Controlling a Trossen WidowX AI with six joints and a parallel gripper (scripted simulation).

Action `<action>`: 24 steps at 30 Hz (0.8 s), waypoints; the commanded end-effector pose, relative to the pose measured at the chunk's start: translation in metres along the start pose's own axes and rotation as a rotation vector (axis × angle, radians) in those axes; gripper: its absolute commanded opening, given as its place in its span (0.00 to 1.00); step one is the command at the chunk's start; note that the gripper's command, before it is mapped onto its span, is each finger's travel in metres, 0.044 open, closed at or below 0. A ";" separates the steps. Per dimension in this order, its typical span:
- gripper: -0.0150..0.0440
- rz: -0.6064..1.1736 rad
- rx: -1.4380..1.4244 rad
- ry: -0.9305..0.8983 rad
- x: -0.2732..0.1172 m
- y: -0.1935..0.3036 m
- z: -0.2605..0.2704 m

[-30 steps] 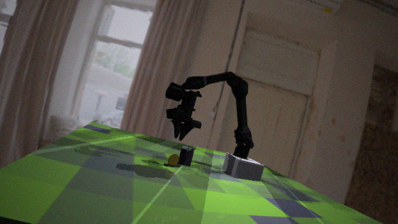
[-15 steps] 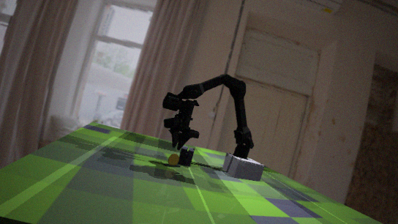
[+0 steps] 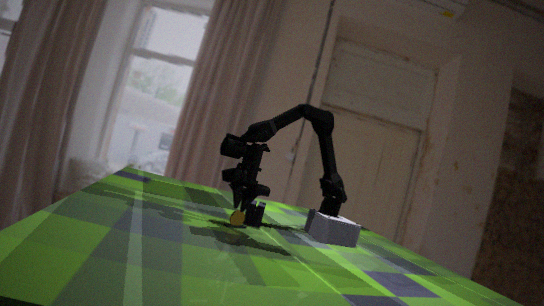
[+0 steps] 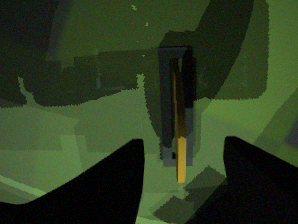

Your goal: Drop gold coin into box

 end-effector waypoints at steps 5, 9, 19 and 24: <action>0.53 0.005 -0.007 -0.002 0.014 0.001 0.000; 0.53 0.005 -0.006 -0.002 0.021 0.001 0.000; 0.53 0.004 -0.005 -0.003 0.037 0.002 0.000; 0.53 0.004 -0.004 -0.003 0.045 0.003 0.000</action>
Point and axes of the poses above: the point midway between the two fingers, 35 mm back from their tips, its own x axis out along the fingers, its own z axis across the jaws, y = z × x, the point moved 7 cm from there along -x, back along the fingers, and after that the axes turned 15 degrees about x, right-handed, at the moved point
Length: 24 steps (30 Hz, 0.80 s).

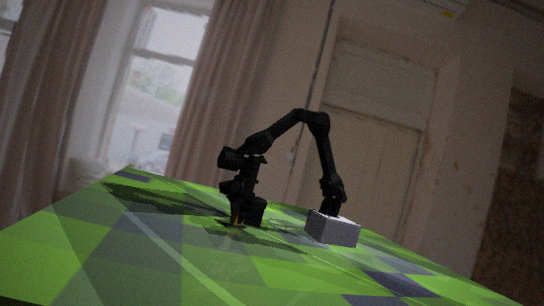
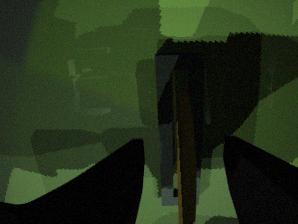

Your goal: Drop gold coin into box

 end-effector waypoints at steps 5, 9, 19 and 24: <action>0.39 0.004 -0.003 -0.003 0.007 0.002 0.000; 0.25 0.004 -0.003 -0.003 0.007 0.002 0.000; 0.25 -0.001 -0.002 -0.004 0.006 0.001 0.000; 0.25 -0.038 0.005 -0.010 -0.002 -0.002 0.000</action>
Point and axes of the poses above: the point midway between the two fingers, 35 mm back from their tips, its own x axis out along the fingers, its own z axis across the jaws, y = z × x, the point moved 7 cm from there along -x, back along the fingers, and after that the axes turned 15 degrees about x, right-handed, at the moved point
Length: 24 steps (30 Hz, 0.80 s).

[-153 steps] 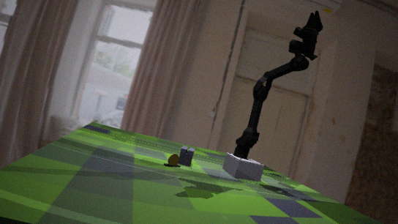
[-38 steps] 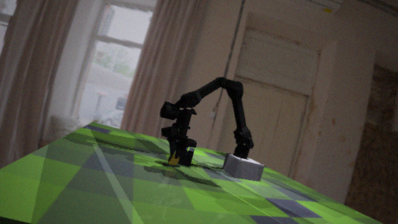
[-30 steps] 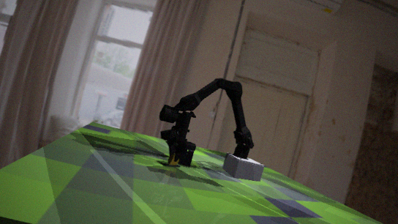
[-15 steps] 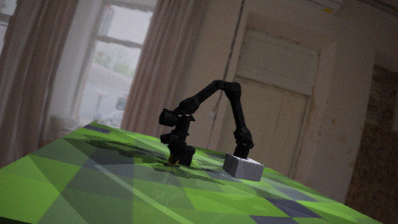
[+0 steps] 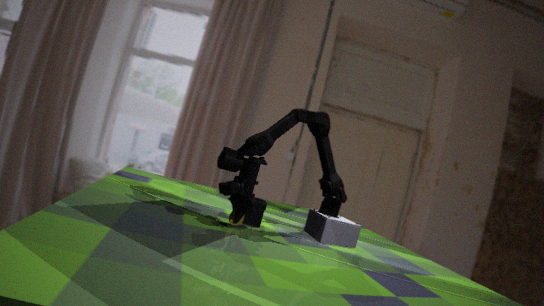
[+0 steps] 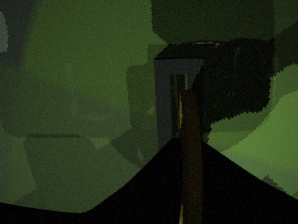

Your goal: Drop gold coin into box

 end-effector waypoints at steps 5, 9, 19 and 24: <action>0.25 -0.021 0.003 -0.006 -0.013 -0.003 0.000; 0.25 -0.017 0.002 -0.005 -0.023 -0.004 0.000; 0.25 -0.004 0.000 -0.003 -0.047 -0.004 0.000; 0.25 0.002 -0.002 -0.002 -0.060 -0.004 0.000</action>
Point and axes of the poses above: the point midway between the two fingers, 35 mm back from their tips, its own x axis out along the fingers, its own z axis across the jaws, y = z × x, the point moved 7 cm from there along -x, back along the fingers, and after that the axes turned 15 degrees about x, right-handed, at the moved point
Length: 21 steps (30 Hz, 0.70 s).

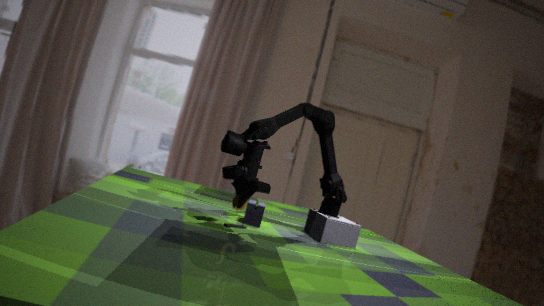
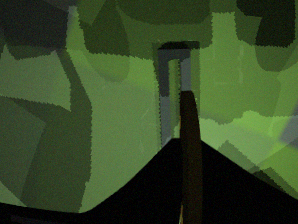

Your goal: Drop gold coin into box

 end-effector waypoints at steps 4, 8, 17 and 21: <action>0.25 0.002 -0.002 -0.001 -0.019 0.000 0.000; 0.25 0.007 -0.003 0.000 -0.029 0.001 0.000; 0.25 0.013 -0.053 0.000 -0.041 0.003 0.000; 0.25 0.013 -0.187 -0.001 -0.041 0.002 -0.001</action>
Point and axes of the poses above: the point midway between the two fingers, 35 mm back from their tips, its own x axis out along the fingers, its own z axis across the jaws, y = z × x, the point moved 7 cm from there along -x, back along the fingers, and after that the axes turned 15 degrees about x, right-handed, at the moved point
